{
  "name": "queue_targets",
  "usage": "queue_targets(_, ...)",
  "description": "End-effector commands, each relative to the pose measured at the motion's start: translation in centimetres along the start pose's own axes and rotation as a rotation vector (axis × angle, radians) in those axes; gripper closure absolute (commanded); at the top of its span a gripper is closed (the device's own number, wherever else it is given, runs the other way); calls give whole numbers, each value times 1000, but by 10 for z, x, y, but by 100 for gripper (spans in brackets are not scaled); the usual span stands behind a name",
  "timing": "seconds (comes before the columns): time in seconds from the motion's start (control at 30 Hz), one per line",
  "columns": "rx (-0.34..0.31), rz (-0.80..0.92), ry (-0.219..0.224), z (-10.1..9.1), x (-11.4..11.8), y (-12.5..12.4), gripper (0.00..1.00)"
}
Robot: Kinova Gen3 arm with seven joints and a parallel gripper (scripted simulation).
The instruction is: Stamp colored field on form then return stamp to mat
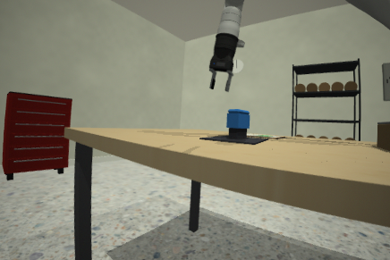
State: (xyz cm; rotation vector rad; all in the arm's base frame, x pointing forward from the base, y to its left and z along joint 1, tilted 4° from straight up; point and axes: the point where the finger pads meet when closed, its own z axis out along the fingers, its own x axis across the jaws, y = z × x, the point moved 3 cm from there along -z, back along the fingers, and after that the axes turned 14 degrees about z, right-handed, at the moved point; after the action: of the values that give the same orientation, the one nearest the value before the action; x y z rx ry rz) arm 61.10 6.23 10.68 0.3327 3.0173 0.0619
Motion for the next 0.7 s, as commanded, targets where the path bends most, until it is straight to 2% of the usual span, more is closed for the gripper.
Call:
queue_targets(0.0,10,49,23,1,9,-7,0)
queue_targets(0.13,39,184,94,4,35,-23,0)
queue_targets(0.27,58,267,137,5,51,-31,0)
queue_targets(0.4,67,299,153,5,57,-34,0)
queue_targets(0.67,68,302,155,5,58,-34,0)
